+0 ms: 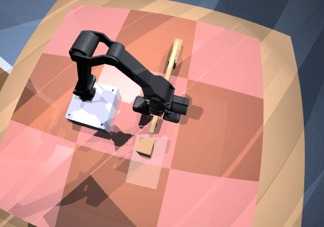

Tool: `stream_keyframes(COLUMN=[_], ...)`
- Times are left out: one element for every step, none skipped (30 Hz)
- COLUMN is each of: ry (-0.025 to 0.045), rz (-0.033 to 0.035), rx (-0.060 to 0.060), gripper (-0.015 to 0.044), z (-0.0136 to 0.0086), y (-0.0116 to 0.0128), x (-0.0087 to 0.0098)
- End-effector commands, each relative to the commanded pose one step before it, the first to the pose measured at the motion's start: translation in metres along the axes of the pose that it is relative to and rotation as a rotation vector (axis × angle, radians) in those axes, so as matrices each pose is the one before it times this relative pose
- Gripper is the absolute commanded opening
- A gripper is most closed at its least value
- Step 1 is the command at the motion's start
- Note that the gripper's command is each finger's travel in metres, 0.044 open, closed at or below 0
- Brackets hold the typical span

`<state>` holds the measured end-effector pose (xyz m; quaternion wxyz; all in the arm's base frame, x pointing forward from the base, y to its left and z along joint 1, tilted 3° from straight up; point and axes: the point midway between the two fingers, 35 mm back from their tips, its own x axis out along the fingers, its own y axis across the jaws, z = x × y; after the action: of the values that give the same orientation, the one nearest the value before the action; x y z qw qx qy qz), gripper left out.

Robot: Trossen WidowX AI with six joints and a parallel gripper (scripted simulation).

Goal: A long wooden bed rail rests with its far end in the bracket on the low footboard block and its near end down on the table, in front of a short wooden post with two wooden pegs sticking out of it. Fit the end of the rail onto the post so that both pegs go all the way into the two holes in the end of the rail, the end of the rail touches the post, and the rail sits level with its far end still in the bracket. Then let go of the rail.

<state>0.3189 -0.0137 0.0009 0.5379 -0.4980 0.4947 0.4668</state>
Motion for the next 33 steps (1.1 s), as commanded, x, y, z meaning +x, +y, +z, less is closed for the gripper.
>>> stream_keyframes(ry=[0.00563,0.00000,0.00000,0.00000,0.00000,0.00000,0.00000,0.00000,0.00000,0.00000,0.00000,0.00000,0.00000,0.00000,0.00000,0.00000,0.00000,0.00000,0.00000,0.00000,0.00000,0.00000,0.00000,0.00000,-0.00004,-0.00003,-0.00001,0.00000,0.00000,0.00000,0.00000,0.00000,0.00000], rz=[-0.00075,0.00000,0.00000,0.00000,0.00000,0.00000,0.00000,0.00000,0.00000,0.00000,0.00000,0.00000,0.00000,0.00000,0.00000,0.00000,0.00000,0.00000,0.00000,0.00000,0.00000,0.00000,0.00000,0.00000,0.00000,0.00000,0.00000,0.00000,0.00000,0.00000,0.00000,-0.00001,-0.00001], rx=[-0.0035,0.0000,0.0000,0.0000,0.0000,0.0000,0.0000,0.0000,0.0000,0.0000,0.0000,0.0000,0.0000,0.0000,0.0000,0.0000,0.0000,0.0000,0.0000,0.0000,0.0000,0.0000,0.0000,0.0000,0.0000,0.0000,0.0000,0.0000,0.0000,0.0000,0.0000,0.0000,0.0000], gripper=[0.0178,0.0151,0.0125,0.0099,0.0072,0.0046,0.0040,0.0033,0.0026,0.0020,0.0013,0.0006,0.0000,0.0000,0.0000,0.0000,0.0000,0.0000,0.0000,0.0000,0.0000,0.0000,0.0000,0.0000,0.0000,0.0000,0.0000,0.0000,0.0000,0.0000,0.0000,0.0000,0.0000], z=[-0.00079,0.00000,0.00000,0.00000,0.00000,0.00000,0.00000,0.00000,0.00000,0.00000,0.00000,0.00000,0.00000,0.00000,0.00000,0.00000,0.00000,0.00000,0.00000,0.00000,0.00000,0.00000,0.00000,0.00000,0.00049,0.00031,0.00012,0.00004,0.00002,0.00001,0.00000,0.00000,0.00000], y=[-0.00002,0.00000,0.00000,0.00000,0.00000,0.00000,0.00000,0.00000,0.00000,0.00000,0.00000,0.00000,0.00000,0.00000,0.00000,0.00000,0.00000,0.00000,0.00000,0.00000,0.00000,0.00000,0.00000,0.00000,0.00001,0.00000,0.00000,0.00000,0.00000,-0.00001,-0.00001,-0.00004,-0.00005], x=[0.00048,0.00000,0.00000,0.00000,0.00000,0.00000,0.00000,0.00000,0.00000,0.00000,0.00000,0.00000,0.00000,0.00000,0.00000,0.00000,0.00000,0.00000,0.00000,0.00000,0.00000,0.00000,0.00000,0.00000,-0.00037,-0.00055,-0.00052,-0.00050,-0.00050,-0.00050,-0.00050,-0.00082,-0.00050])
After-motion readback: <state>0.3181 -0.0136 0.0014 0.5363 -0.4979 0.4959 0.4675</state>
